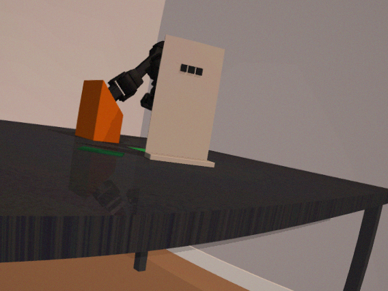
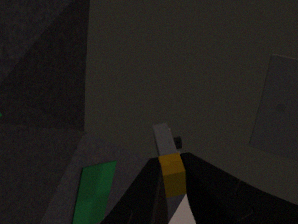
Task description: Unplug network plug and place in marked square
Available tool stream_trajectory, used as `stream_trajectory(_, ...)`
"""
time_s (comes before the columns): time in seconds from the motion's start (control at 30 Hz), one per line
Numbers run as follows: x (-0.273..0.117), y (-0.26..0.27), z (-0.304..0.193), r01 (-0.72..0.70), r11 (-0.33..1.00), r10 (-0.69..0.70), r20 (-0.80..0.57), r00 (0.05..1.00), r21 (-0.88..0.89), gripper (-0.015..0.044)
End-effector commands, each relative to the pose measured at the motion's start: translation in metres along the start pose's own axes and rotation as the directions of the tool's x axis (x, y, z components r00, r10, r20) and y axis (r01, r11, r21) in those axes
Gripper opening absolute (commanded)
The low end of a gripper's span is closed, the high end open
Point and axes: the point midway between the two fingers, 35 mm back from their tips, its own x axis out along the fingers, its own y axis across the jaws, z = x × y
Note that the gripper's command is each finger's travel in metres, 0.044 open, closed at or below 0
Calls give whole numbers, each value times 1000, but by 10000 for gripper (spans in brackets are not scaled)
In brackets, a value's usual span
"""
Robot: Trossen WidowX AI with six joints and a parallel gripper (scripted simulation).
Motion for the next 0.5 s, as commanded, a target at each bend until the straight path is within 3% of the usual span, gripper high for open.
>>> stream_trajectory(0.0,4,16,2,-65,997,67,65,996,-40,0)
stream_trajectory(0.47,0,65,13,-205,963,251,309,917,-173,0)
